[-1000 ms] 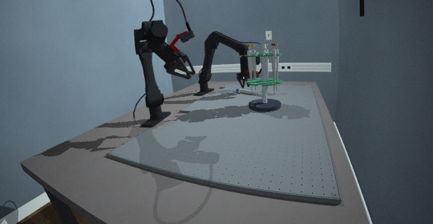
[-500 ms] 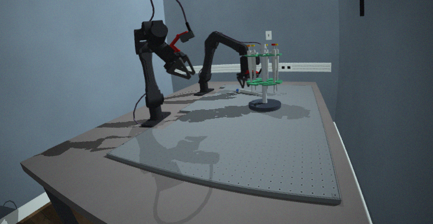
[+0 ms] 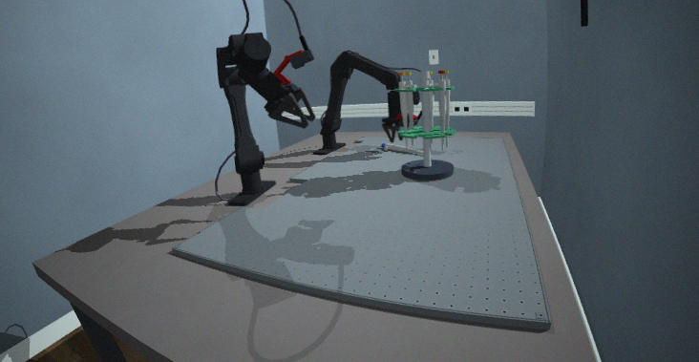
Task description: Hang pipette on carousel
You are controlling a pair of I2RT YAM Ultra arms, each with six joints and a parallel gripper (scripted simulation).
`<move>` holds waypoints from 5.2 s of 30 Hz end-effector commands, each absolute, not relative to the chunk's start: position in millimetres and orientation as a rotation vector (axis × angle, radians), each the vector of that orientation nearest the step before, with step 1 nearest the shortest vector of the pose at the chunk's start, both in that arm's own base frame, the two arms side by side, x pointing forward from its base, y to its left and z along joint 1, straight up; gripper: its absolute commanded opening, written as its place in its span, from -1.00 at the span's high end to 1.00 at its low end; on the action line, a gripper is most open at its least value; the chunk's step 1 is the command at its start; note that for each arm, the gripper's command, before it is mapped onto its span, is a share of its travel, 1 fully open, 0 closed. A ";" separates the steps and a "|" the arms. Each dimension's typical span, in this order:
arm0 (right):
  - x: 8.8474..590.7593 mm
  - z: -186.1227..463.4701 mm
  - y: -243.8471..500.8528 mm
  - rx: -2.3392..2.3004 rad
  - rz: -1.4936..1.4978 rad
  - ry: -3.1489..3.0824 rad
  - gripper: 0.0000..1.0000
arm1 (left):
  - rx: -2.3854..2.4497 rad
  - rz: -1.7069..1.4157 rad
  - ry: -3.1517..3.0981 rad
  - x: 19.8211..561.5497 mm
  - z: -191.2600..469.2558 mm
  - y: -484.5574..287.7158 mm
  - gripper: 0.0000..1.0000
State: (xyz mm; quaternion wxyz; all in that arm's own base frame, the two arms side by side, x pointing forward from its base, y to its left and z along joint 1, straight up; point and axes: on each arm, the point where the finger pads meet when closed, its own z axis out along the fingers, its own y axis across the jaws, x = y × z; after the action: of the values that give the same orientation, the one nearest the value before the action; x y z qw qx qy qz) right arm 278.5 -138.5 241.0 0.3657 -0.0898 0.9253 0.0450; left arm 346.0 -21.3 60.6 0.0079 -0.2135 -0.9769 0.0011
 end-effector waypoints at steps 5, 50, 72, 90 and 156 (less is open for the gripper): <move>283.1 252.9 -142.3 -0.246 0.091 2.339 -1.00 | -0.663 -0.011 -3.120 362.3 73.4 -17.3 -0.09; 283.1 252.9 -142.3 -0.246 0.091 2.339 -1.00 | -0.659 -0.003 -3.088 357.1 73.6 -16.2 -0.09; 283.1 252.9 -142.3 -0.246 0.091 2.339 -1.00 | -0.665 -0.013 -3.126 360.0 80.3 -15.5 -0.09; 283.1 252.9 -142.3 -0.246 0.091 2.339 -1.00 | -0.671 -0.014 -3.129 360.9 80.5 -16.7 -0.09; 283.1 252.9 -142.3 -0.246 0.091 2.339 -1.00 | -0.658 0.002 -3.069 347.8 22.9 -16.0 -0.09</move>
State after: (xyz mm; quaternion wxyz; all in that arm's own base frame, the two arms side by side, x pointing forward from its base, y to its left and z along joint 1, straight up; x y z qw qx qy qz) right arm 278.5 -138.5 241.0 0.3657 -0.0898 0.9253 0.0450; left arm 341.7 -18.6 25.3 0.0153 -0.2120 -0.9771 0.0023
